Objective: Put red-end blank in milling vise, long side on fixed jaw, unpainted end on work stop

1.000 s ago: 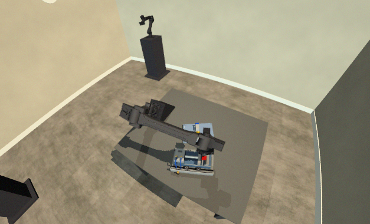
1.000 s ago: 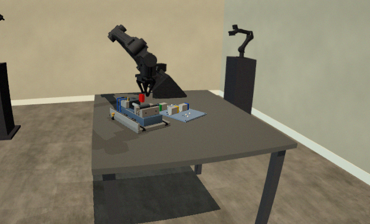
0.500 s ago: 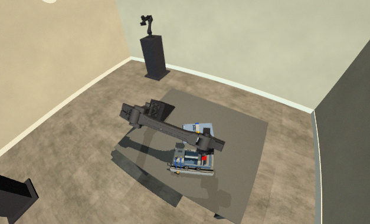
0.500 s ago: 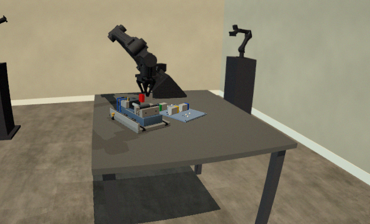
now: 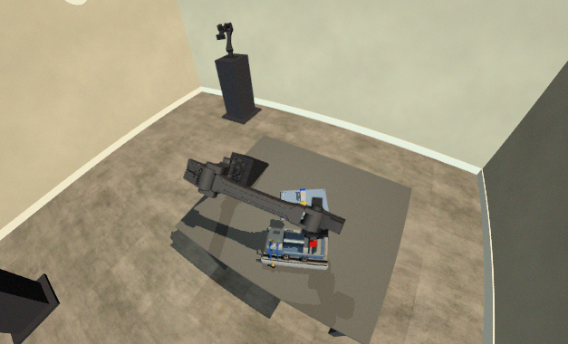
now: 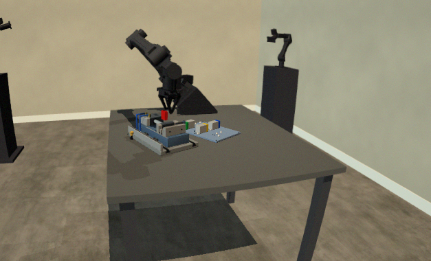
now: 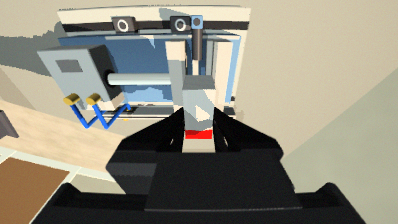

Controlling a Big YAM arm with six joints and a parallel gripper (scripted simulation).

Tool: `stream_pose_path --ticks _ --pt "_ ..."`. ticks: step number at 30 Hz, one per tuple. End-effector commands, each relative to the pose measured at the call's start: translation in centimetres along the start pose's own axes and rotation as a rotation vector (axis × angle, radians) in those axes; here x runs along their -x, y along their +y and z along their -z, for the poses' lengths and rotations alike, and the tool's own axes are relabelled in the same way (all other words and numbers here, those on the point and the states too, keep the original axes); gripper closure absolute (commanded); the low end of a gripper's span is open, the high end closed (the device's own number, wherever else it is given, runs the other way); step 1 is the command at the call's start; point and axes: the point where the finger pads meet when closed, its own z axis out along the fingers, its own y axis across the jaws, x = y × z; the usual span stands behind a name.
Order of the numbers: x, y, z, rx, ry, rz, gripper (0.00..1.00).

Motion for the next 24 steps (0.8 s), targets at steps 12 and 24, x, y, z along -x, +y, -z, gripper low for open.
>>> stream_pose_path --ticks 12,24 --pt "0.5 -0.8 -0.6 -0.014 0.007 0.011 1.00" --pt "-0.2 -0.4 -2.0 -0.004 0.003 -0.002 1.00"
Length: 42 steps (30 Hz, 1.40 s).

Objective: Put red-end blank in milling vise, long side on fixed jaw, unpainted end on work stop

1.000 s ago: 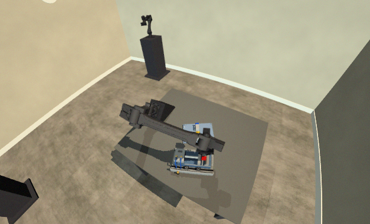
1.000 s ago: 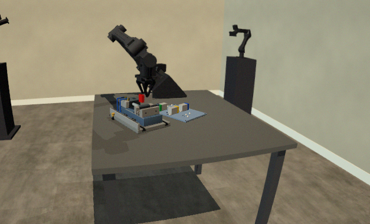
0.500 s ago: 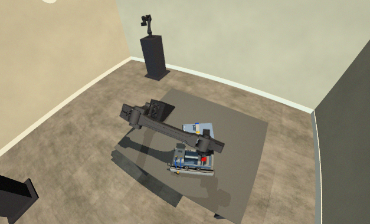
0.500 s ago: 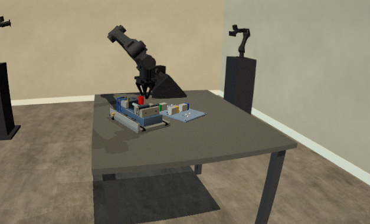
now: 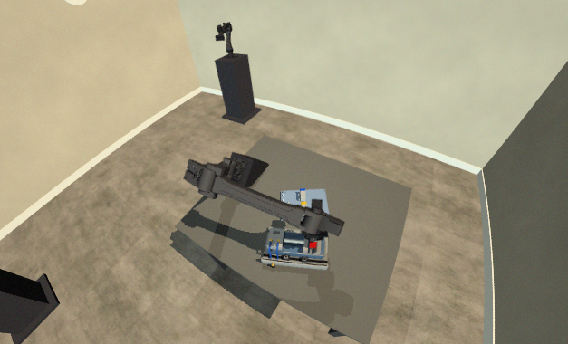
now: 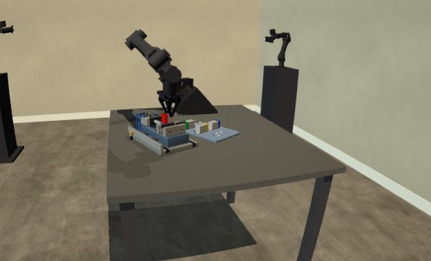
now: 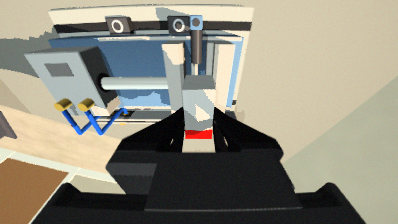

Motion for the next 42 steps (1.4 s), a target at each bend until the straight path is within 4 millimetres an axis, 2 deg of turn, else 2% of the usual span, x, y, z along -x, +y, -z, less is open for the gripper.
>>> stream_pose_path --ticks 1,4,10,42 --pt "-0.48 -0.34 -0.69 -0.003 0.003 -0.009 1.00" --pt "-0.46 -0.40 -0.18 -0.012 0.006 -0.012 1.00" --pt "-0.49 -0.32 -0.70 -0.006 0.004 -0.011 1.00" --pt "-0.39 -0.43 -0.49 -0.011 0.006 -0.010 1.00"
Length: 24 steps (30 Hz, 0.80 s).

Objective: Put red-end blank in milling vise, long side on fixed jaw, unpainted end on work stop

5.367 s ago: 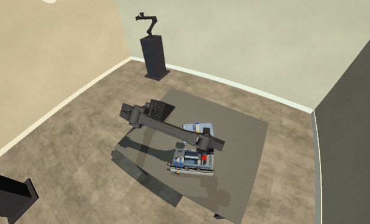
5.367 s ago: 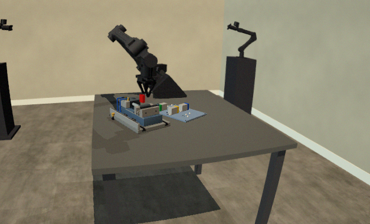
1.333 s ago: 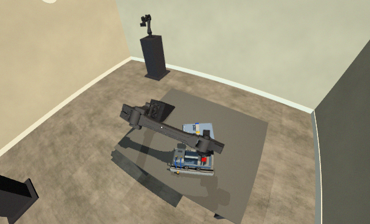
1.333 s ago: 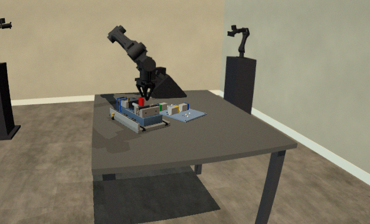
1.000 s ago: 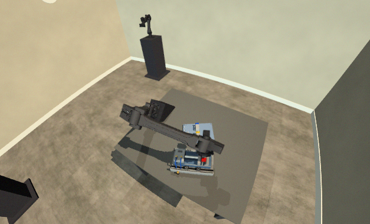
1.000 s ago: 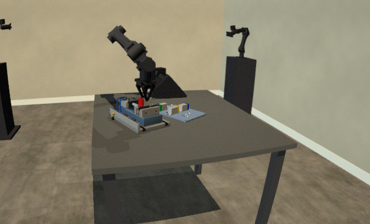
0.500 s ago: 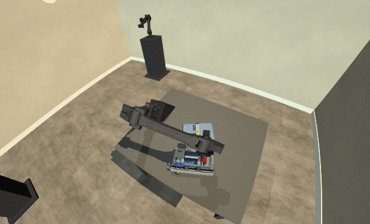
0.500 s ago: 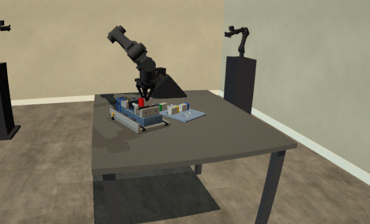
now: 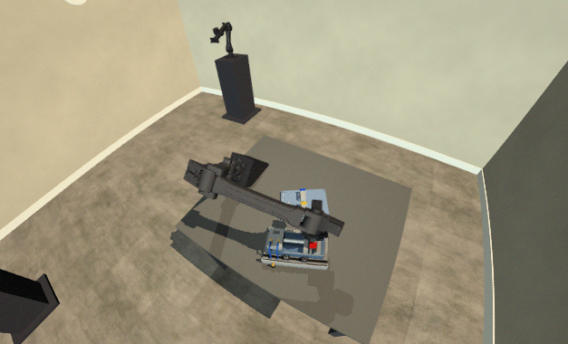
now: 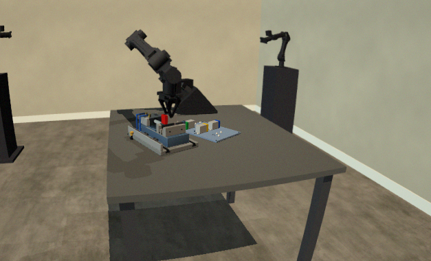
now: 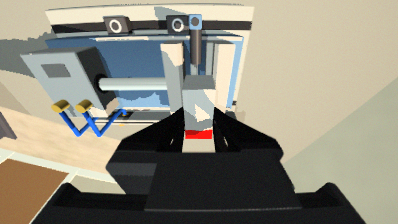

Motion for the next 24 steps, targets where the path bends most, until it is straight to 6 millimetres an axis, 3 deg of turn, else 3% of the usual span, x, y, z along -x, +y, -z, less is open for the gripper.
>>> stream_pose_path --ticks 1,24 --pt "-0.34 -0.38 -0.17 -0.009 0.005 -0.008 1.00" --pt "-0.17 -0.28 -0.30 -0.006 0.004 -0.004 1.00"
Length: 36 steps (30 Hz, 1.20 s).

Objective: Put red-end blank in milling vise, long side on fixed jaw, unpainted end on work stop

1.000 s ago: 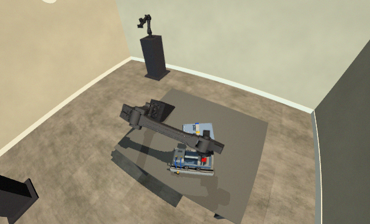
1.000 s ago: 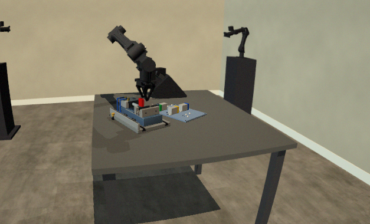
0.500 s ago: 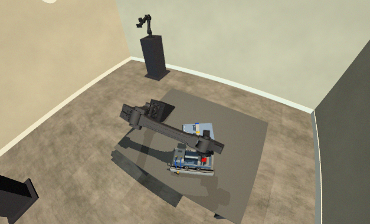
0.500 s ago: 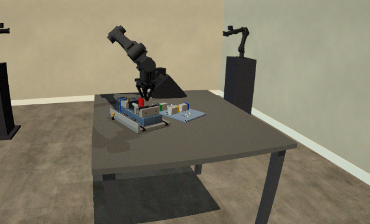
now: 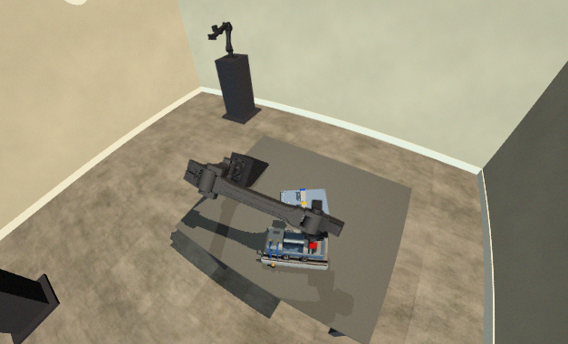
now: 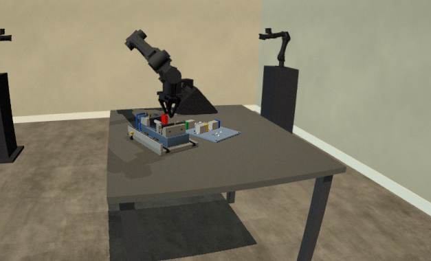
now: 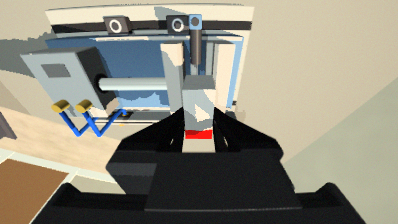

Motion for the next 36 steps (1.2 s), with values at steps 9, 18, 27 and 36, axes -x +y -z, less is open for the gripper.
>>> stream_pose_path --ticks 9,18,27,36 --pt "-0.31 -0.33 -0.18 -0.010 0.005 -0.008 1.00" --pt "-0.27 -0.25 -0.17 -0.010 0.005 -0.008 1.00" --pt "-0.79 -0.46 0.26 -0.022 0.010 -0.020 1.00" --pt "-0.23 -0.16 -0.16 -0.012 0.006 -0.010 1.00"
